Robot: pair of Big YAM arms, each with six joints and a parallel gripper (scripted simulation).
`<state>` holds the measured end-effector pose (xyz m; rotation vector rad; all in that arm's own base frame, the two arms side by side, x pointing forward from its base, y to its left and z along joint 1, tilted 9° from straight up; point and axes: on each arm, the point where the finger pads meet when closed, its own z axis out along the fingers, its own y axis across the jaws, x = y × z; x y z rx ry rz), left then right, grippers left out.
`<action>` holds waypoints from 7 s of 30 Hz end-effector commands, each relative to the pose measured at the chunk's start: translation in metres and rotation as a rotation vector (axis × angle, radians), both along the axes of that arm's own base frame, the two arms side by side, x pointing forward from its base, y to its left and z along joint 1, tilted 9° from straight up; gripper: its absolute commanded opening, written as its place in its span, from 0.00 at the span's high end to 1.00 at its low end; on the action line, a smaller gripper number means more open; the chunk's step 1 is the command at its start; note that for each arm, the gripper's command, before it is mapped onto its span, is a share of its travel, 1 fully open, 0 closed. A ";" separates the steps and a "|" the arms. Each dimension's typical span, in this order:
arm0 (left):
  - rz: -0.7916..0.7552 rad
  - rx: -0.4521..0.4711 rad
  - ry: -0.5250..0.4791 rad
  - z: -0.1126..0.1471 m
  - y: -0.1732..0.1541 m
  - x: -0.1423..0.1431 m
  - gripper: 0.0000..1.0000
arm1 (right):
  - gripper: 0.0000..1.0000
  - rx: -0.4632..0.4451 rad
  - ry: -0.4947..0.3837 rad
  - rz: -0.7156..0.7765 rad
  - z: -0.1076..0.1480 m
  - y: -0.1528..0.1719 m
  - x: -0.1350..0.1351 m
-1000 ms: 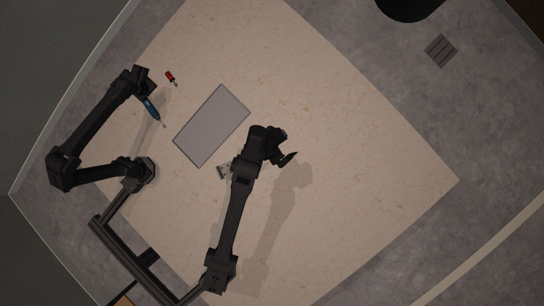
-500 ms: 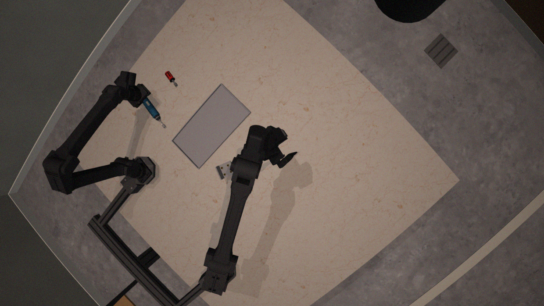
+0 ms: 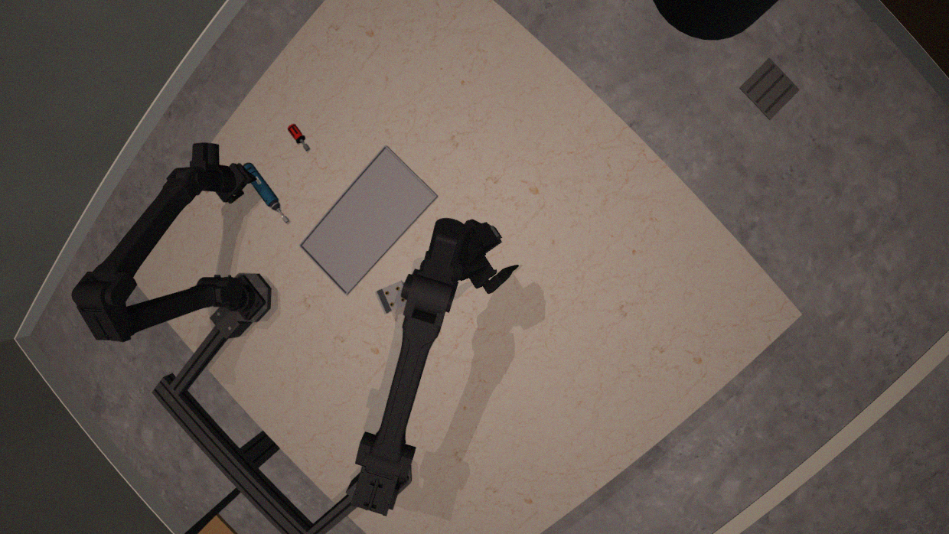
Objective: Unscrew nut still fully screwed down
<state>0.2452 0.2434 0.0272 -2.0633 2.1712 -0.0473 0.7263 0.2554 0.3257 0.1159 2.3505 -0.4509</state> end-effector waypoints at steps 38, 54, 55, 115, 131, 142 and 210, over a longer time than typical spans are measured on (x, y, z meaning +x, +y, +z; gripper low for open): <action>-0.066 0.028 -0.022 0.009 0.004 0.013 0.35 | 0.14 0.021 -0.041 0.001 0.023 0.001 0.001; -0.066 0.028 -0.022 0.009 0.004 0.013 0.35 | 0.14 0.056 -0.006 0.097 0.008 0.000 -0.002; -0.066 0.028 -0.022 0.009 0.004 0.013 0.35 | 0.14 0.063 0.002 0.117 0.003 0.002 -0.002; -0.066 0.028 -0.022 0.009 0.004 0.013 0.35 | 0.14 0.304 0.000 1.060 -0.105 0.071 -0.084; -0.066 0.028 -0.022 0.009 0.004 0.013 0.35 | 0.14 0.360 -0.021 1.329 -0.162 0.068 -0.160; -0.066 0.028 -0.022 0.009 0.004 0.013 0.35 | 0.14 0.384 -0.107 1.509 -0.173 0.065 -0.208; -0.066 0.028 -0.022 0.009 0.004 0.013 0.35 | 0.14 0.427 -0.311 1.849 -0.250 0.045 -0.304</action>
